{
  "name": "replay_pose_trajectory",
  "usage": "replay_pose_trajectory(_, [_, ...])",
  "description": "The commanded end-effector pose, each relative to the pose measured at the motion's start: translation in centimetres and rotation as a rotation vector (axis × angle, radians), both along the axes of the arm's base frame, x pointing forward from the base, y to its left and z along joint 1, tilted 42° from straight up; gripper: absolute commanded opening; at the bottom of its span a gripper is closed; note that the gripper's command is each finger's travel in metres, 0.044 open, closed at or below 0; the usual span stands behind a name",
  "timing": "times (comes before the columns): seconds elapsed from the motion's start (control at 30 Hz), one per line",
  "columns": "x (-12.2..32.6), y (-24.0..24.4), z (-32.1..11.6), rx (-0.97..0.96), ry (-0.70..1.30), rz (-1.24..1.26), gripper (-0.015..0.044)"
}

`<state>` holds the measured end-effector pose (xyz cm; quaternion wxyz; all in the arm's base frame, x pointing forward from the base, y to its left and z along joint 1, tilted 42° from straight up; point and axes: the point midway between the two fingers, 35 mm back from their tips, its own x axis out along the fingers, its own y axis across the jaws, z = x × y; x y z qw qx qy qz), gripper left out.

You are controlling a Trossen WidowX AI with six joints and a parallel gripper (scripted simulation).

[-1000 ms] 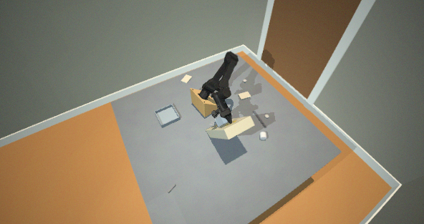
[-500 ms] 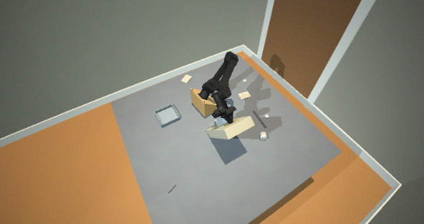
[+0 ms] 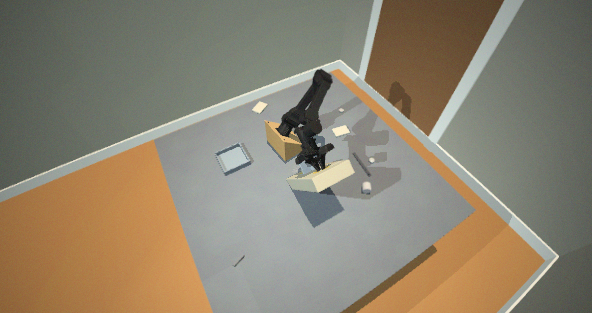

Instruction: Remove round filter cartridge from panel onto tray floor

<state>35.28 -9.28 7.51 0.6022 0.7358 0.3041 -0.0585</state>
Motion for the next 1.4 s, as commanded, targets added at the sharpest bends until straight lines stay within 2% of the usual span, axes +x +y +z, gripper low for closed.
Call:
replay_pose_trajectory(0.0, [1.09,0.52,-0.44,-0.150,-0.050,0.080,0.0000])
replay_pose_trajectory(0.77, [0.97,0.46,-0.38,-0.788,-0.349,0.446,0.0000])
replay_pose_trajectory(1.0, [1.03,0.49,-0.41,-0.678,-0.297,0.383,0.0000])
replay_pose_trajectory(1.37, [1.03,0.49,-0.42,-0.674,-0.295,0.381,0.0000])
